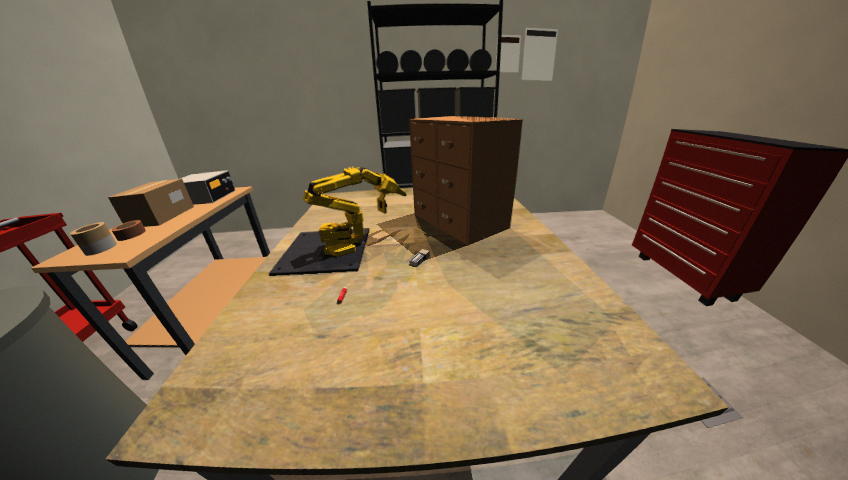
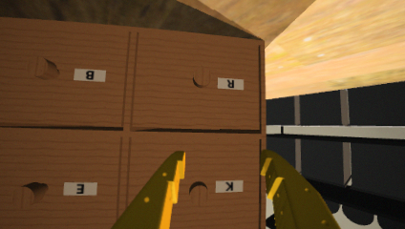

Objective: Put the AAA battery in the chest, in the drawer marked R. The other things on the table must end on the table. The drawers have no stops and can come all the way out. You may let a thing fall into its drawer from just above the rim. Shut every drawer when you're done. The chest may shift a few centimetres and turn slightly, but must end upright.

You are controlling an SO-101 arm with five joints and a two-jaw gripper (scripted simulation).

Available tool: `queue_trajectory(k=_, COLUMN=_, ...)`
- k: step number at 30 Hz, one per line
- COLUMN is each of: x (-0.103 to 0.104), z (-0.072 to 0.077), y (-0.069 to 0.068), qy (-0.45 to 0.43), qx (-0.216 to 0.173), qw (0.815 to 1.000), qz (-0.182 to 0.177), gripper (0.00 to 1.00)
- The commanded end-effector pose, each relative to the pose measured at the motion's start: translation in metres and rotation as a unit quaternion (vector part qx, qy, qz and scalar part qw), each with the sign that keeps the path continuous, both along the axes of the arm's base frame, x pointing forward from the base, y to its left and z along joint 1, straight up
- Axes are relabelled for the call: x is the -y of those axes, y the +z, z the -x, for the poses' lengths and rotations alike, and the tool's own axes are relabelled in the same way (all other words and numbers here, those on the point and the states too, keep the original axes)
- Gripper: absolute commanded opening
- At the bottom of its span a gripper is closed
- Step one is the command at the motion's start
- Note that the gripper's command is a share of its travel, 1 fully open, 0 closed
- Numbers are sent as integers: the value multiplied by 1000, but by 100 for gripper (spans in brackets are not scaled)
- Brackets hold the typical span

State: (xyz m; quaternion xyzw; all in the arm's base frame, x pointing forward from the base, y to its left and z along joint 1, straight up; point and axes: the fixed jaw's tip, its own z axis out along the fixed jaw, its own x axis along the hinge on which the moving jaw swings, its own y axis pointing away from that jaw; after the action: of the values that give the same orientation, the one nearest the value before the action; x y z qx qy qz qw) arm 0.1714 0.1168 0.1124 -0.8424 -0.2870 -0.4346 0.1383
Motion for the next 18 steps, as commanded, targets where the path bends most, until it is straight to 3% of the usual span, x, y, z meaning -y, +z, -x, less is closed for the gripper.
queue_trajectory(k=1, x=2, z=0, y=-3, qy=-1, qx=-1, qw=1000, qz=4, gripper=21)
queue_trajectory(k=16, x=-18, z=-32, y=-41, qy=-8, qx=-2, qw=1000, qz=2, gripper=21)
queue_trajectory(k=18, x=-18, z=-32, y=-41, qy=-8, qx=-2, qw=1000, qz=2, gripper=21)
